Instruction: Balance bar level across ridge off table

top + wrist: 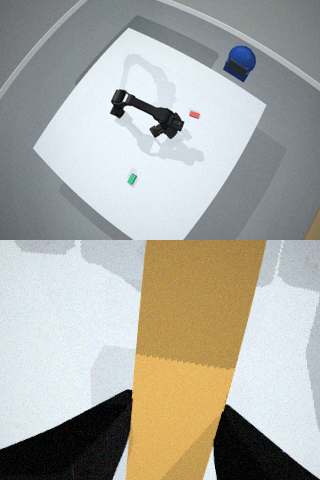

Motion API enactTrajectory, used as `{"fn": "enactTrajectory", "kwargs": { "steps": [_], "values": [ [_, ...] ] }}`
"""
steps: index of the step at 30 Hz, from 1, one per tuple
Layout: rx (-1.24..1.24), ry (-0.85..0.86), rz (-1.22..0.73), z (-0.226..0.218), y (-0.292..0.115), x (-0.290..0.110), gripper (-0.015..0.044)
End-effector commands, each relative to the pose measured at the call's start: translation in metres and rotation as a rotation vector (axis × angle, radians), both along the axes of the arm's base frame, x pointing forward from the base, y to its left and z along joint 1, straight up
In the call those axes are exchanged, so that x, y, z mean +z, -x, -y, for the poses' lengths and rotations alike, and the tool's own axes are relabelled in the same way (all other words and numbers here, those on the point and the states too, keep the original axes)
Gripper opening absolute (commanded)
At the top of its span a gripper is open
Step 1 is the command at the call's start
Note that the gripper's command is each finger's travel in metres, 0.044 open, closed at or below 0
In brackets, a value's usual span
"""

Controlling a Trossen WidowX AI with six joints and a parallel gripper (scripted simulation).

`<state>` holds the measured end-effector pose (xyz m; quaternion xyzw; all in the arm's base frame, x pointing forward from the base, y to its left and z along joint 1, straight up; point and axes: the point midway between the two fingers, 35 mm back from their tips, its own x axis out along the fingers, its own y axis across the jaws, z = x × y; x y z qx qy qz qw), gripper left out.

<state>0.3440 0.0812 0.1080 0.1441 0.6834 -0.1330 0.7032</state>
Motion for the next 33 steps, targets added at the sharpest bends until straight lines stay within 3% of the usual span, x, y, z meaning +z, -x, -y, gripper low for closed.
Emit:
{"fn": "enactTrajectory", "kwargs": {
  "steps": [1, 33],
  "values": [
    [-0.003, 0.003, 0.000, 0.0005, -0.0001, -0.0007, 0.0000],
    [-0.003, 0.003, 0.000, 0.0004, -0.0001, -0.0034, 0.0000]
  ]
}}
